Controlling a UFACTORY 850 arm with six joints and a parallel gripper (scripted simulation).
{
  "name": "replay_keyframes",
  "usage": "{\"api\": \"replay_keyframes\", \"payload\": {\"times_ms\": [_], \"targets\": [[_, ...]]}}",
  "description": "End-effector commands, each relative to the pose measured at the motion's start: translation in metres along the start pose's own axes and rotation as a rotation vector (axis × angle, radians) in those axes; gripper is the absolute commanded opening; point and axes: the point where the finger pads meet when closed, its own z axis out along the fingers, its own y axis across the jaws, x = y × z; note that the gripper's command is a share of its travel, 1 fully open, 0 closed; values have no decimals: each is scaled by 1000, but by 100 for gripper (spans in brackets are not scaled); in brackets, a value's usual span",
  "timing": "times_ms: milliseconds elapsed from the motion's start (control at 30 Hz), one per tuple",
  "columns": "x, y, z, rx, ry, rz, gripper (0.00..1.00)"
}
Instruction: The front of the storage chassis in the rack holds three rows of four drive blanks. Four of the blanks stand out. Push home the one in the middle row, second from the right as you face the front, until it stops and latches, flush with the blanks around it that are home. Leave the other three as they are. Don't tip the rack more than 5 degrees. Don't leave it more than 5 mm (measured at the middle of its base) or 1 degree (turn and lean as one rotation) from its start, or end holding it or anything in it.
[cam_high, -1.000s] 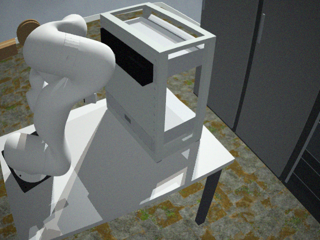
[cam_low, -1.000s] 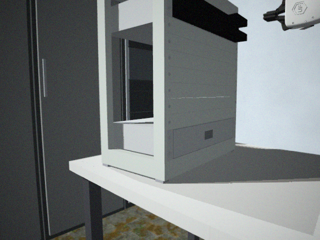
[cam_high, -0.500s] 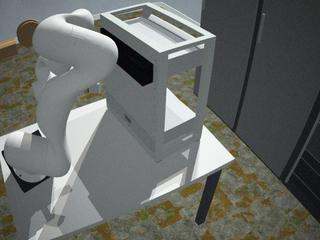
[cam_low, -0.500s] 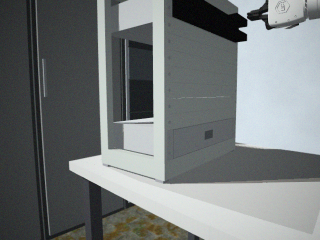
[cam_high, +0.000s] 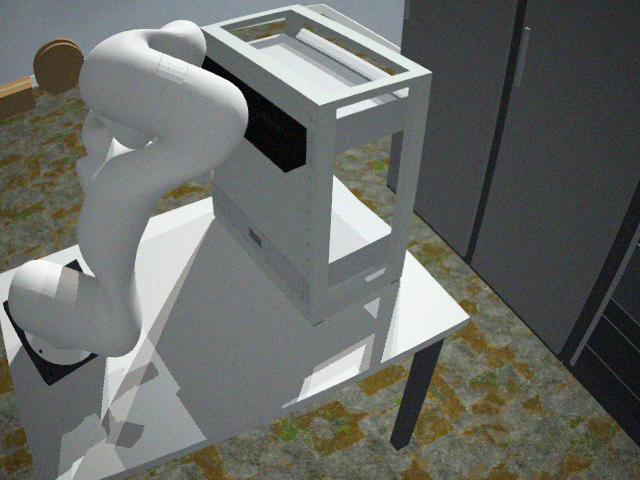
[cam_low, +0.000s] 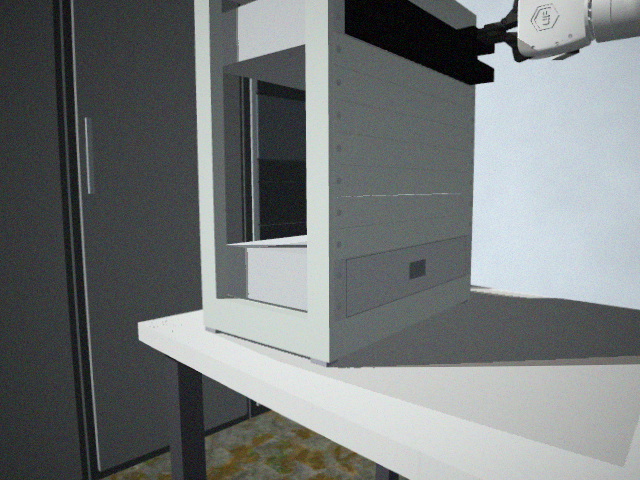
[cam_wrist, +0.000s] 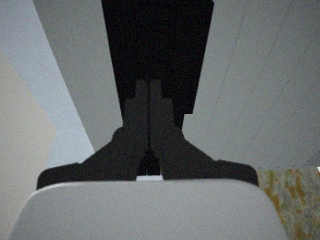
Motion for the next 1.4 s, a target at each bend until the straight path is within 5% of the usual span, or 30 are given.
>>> {"api": "replay_keyframes", "payload": {"times_ms": [0,167,1367], "targets": [[-1,-1,8,1,-1,1,0],[-1,-1,26,1,-1,1,0],[-1,-1,40,1,-1,1,0]]}}
